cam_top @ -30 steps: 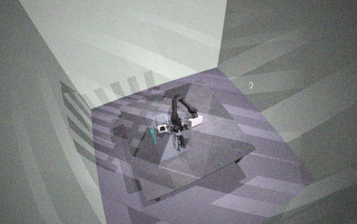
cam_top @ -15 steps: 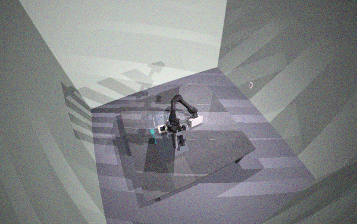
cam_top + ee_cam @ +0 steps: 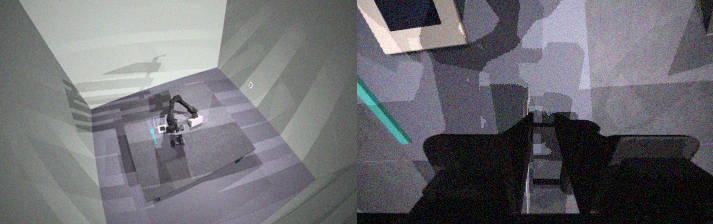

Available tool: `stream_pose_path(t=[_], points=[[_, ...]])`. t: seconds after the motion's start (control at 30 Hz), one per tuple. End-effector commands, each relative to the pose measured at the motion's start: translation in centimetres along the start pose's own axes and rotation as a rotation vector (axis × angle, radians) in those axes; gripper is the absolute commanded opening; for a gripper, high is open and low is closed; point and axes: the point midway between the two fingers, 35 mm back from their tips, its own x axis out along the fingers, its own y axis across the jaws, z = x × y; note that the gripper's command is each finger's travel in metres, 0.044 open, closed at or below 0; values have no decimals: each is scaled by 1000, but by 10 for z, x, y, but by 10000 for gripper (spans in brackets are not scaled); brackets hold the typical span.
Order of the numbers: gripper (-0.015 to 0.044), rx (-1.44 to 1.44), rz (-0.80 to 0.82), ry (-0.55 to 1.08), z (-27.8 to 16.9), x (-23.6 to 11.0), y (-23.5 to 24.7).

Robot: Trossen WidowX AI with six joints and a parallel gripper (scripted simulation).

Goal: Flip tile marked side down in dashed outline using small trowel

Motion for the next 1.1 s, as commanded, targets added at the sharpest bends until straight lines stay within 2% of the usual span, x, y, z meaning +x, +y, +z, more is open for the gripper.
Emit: stream_pose_path(t=[0.0, 0.97, 1.07], points=[[100, -2, 0, -9, 1, 2, 9], [100, 0, 2, -9, 2, 2, 60], [100, 5, 3, -3, 1, 1, 53]])
